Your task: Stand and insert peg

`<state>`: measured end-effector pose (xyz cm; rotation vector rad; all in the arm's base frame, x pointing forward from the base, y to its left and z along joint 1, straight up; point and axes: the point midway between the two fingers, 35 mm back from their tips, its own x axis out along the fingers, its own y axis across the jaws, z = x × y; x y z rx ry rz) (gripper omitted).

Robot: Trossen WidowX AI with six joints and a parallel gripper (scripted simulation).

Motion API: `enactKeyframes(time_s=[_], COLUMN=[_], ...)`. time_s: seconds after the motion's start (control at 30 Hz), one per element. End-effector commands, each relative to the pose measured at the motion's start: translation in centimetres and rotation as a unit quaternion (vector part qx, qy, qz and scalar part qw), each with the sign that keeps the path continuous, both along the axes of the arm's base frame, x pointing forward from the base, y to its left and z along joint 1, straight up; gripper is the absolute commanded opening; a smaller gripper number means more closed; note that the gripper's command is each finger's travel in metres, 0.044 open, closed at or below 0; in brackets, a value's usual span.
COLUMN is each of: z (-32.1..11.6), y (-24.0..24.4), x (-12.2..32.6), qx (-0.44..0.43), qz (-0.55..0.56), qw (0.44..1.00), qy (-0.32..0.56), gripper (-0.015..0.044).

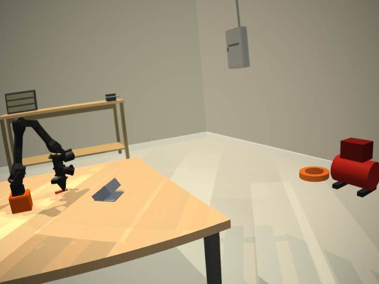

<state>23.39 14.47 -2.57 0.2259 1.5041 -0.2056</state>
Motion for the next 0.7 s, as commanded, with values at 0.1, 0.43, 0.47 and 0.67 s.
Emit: enactKeyframes(time_s=[0.1, 0.43, 0.47, 0.67], z=[0.2, 0.66, 0.71, 0.96], y=[-0.07, 0.07, 0.09, 0.18], x=[-0.41, -0.89, -0.94, -1.24], qx=[-0.009, -0.021, -0.022, -0.029], qz=[-0.003, -0.004, -0.004, -0.005], qw=[1.0, 0.998, 0.997, 0.995], qy=[-0.025, -0.066, -0.07, -0.095], gripper=[0.0049, 0.0049, 0.0049, 0.0049])
